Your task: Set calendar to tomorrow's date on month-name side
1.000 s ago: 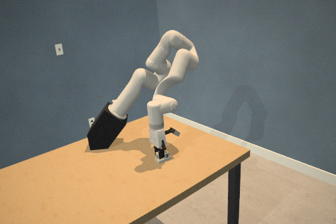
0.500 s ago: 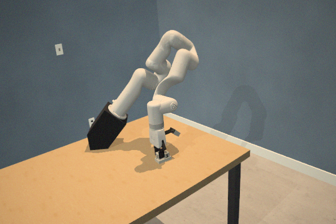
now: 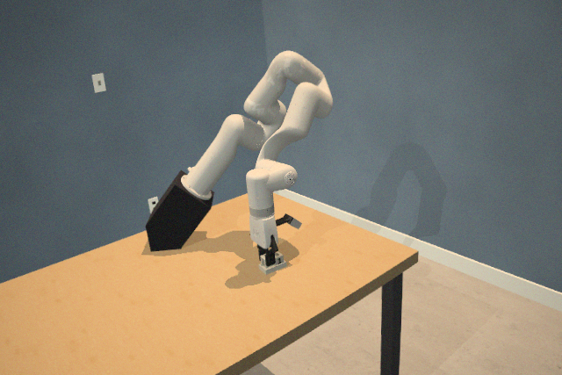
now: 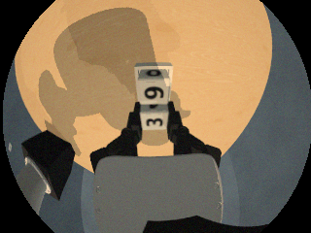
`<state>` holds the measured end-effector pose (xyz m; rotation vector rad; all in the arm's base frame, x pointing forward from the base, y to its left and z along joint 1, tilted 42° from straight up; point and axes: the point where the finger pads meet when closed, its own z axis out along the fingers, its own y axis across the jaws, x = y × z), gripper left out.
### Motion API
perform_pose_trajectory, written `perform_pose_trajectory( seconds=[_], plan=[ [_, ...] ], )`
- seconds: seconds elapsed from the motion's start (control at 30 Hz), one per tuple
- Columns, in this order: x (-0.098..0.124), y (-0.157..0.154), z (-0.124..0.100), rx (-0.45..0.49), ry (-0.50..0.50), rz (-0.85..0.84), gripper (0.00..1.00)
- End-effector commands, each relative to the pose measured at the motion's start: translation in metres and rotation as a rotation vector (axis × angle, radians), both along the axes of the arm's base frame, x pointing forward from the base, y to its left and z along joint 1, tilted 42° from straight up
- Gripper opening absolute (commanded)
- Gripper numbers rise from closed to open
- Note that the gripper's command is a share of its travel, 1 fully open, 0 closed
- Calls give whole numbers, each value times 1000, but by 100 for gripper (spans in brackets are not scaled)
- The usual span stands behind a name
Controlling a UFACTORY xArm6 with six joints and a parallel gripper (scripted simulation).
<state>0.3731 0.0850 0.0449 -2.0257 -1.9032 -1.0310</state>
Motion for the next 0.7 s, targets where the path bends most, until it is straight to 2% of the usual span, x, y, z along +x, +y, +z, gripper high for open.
perform_pose_trajectory(
  seconds=[0.0, 0.67],
  plan=[
    [1, 1, -1, 0, -1, -1, 29],
    [3, 4, -6, 0, -1, -1, 29]
  ],
)
